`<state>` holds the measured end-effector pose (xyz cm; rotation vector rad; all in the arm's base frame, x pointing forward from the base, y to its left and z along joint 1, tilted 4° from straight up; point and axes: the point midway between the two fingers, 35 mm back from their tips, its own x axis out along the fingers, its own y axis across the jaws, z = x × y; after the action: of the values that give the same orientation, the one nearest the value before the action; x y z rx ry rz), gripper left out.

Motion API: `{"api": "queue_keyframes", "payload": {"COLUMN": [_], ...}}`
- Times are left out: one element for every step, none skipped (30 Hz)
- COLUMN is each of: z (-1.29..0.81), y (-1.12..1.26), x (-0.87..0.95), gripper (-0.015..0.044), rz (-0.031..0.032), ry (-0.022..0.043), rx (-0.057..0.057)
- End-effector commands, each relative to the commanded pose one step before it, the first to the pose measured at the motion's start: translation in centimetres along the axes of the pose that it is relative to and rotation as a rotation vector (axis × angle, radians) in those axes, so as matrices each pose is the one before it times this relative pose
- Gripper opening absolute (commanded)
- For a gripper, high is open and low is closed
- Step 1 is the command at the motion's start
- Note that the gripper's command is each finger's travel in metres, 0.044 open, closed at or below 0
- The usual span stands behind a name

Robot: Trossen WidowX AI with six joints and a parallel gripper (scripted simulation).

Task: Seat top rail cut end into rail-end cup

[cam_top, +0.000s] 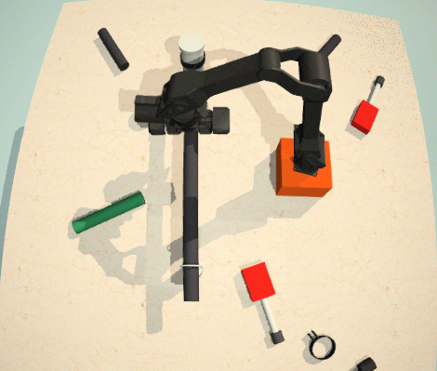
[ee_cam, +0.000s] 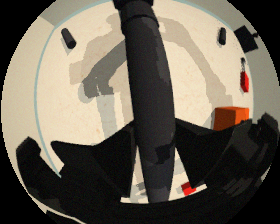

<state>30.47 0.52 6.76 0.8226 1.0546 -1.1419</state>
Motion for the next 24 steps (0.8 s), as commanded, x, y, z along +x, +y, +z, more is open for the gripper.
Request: {"api": "queue_keyframes", "payload": {"z": [0.556,0.067,0.069,0.066,0.068,0.065,0.068,0.067,0.064,0.067,0.064,0.065,0.061,0.064,0.062,0.059,0.063,0.06,0.062,0.055,0.058,-0.512,0.0,0.0], "y": [0.218,0.009,0.008,0.006,0.004,0.003,0.001,0.001,0.001,0.003,0.005,0.009,0.011,0.015,0.016,0.015,0.015,0.012,0.009,0.003,-0.002,-0.288,0.0,0.0], "x": [-0.136,0.006,0.007,0.009,0.013,0.014,0.013,0.008,0.004,0.004,0.006,0.011,0.014,0.015,0.009,0.002,-0.002,-0.001,0.006,0.014,0.019,0.199,0.0,0.0], "gripper": [0.0,0.0,0.0,0.0,0.0,0.0,0.0,0.0,0.0,0.0,0.0,0.0,0.0,0.0,0.0,0.0,0.0,0.0,0.0,0.0,0.0,0.0,0.0,0.0], "rz": [0.00658,0.00001,0.00001,0.00001,0.00001,0.0,0.0,0.0,0.0,0.0,0.00001,0.00001,0.00001,0.00001,0.00001,0.00001,0.00001,0.00001,0.00001,0.0,0.0,-0.00965,0.0,0.0], "ry": [-0.01134,-0.00006,-0.00006,-0.00006,-0.00006,-0.00006,-0.00006,-0.00006,-0.00006,-0.00006,-0.00006,-0.00006,-0.00006,-0.00006,-0.00006,-0.00005,-0.00006,-0.00005,-0.00006,-0.00005,-0.00006,0.01175,0.0,0.0], "rx": [0.0012,0.0,0.0,0.0,0.0,0.0,0.0,0.0,0.0,0.0,0.0,0.0,0.0,0.0,0.0,0.0,0.0,0.0,0.0,0.0,0.0,-0.0034,0.0,0.0]}}
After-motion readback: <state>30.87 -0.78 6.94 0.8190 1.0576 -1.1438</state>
